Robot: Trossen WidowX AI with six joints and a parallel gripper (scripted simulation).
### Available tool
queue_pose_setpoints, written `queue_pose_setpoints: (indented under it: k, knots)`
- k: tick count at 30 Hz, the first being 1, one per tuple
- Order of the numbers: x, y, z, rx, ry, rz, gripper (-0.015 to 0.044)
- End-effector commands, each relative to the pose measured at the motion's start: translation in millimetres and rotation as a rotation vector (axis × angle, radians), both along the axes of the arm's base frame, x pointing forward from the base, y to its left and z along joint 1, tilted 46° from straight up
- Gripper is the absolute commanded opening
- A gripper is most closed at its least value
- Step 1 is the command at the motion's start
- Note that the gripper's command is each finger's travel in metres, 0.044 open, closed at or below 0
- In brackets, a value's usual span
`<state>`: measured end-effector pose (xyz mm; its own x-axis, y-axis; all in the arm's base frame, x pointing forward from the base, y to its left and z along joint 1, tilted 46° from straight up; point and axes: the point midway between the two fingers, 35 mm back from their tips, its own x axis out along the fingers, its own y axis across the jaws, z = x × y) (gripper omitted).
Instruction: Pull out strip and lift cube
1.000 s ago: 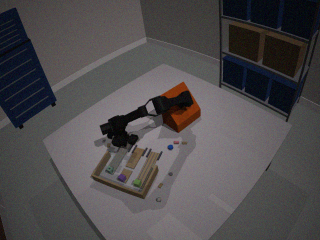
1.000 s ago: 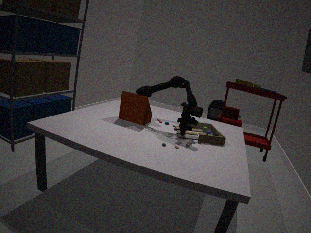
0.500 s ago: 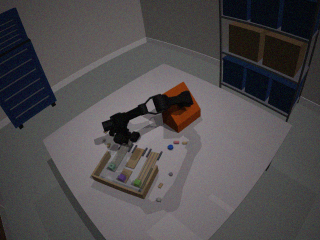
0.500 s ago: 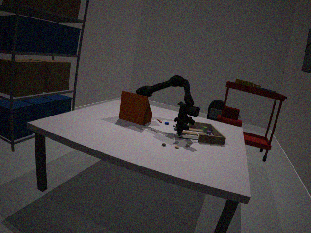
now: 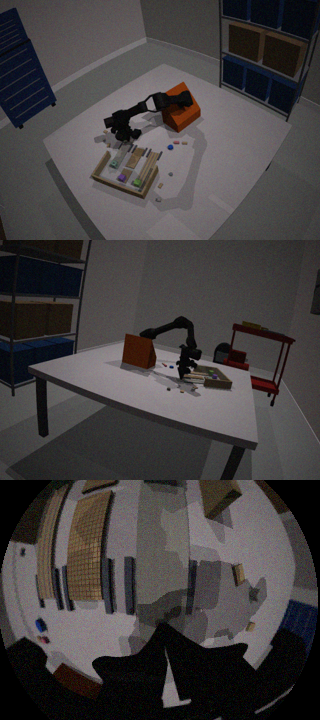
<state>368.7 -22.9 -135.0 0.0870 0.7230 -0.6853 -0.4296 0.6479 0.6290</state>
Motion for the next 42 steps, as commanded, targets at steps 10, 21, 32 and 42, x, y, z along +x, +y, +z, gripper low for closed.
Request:
queue_pose_setpoints:
  k: [10,21,32,42]
  knots:
    - [-24.5,-3.8,-12.2,-0.012,0.017,0.011,0.0000]
    - [-39.9,-8.2,-18.2,-0.012,0.017,0.011,0.0000]
    - [-55.8,-12.8,-24.4,-0.013,0.018,0.011,0.0000]
    - [-70.0,-16.9,-29.9,-0.013,0.018,0.011,0.0000]
